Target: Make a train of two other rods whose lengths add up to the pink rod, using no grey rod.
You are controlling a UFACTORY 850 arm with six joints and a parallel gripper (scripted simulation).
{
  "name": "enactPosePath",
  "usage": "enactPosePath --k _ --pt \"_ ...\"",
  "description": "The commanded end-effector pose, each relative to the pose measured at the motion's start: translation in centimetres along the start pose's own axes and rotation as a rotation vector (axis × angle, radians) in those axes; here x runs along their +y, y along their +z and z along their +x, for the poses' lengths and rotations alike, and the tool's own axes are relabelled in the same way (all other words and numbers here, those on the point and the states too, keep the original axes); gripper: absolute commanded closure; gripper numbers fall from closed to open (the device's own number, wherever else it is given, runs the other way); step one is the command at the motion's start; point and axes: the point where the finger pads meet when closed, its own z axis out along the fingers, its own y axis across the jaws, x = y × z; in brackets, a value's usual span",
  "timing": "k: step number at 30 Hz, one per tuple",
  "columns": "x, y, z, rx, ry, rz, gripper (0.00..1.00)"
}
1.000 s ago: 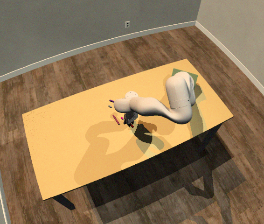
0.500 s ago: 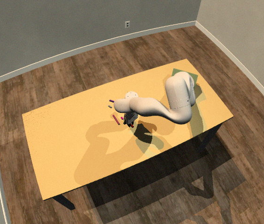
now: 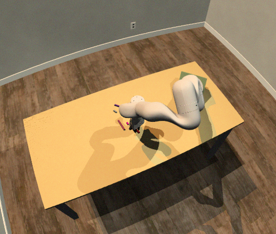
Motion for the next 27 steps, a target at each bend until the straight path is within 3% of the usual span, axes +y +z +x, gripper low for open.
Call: enactPosePath --k 1,10,11,27 --pt "-0.05 -0.03 0.02 0.0 0.0 0.001 0.76" --pt "-0.05 -0.03 0.02 0.0 0.0 0.001 0.76" --pt "-0.05 -0.03 0.02 0.0 0.0 0.001 0.96" --pt "-0.05 -0.03 0.02 0.0 0.0 0.001 0.96"
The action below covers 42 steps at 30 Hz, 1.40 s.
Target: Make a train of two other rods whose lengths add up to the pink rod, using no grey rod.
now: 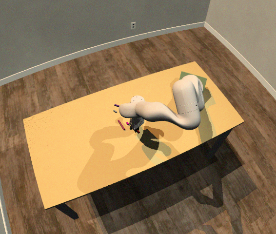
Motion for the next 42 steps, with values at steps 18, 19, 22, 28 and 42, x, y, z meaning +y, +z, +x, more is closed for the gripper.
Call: enactPosePath --k 18,19,22,28,42 --pt "0.0 0.0 0.0 0.0 0.0 0.001 0.96" --pt "0.0 -0.1 0.0 0.0 0.0 0.001 0.96" --pt "0.0 -0.6 0.0 0.0 0.0 0.001 0.96" --pt "0.0 -2.7 0.0 0.0 0.0 0.001 0.96" --pt "0.0 -10.0 0.0 0.0 0.0 0.001 0.96"
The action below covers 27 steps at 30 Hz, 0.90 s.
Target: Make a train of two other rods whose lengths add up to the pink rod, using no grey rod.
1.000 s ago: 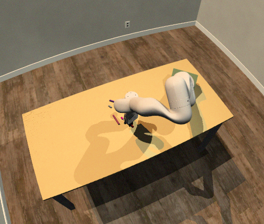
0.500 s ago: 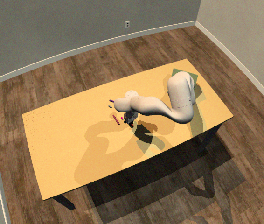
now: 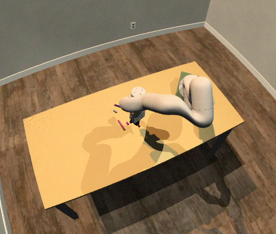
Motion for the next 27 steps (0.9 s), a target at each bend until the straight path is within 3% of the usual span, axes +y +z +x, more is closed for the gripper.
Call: enactPosePath --k 1,11,14,20,21,27 --pt "-0.1 -2.1 -0.1 -0.005 0.001 -0.005 0.96" --pt "-0.1 -2.1 0.0 -0.005 0.003 -0.005 0.96" --pt "-0.8 -2.1 4.2 -0.004 0.066 -0.007 0.96" --pt "-1.0 -2.1 6.2 -0.003 0.095 -0.008 0.96" --pt "-1.0 -2.1 8.1 -0.004 0.123 -0.007 0.96" --pt "-0.8 -2.1 11.8 -0.005 0.175 -0.005 0.96"
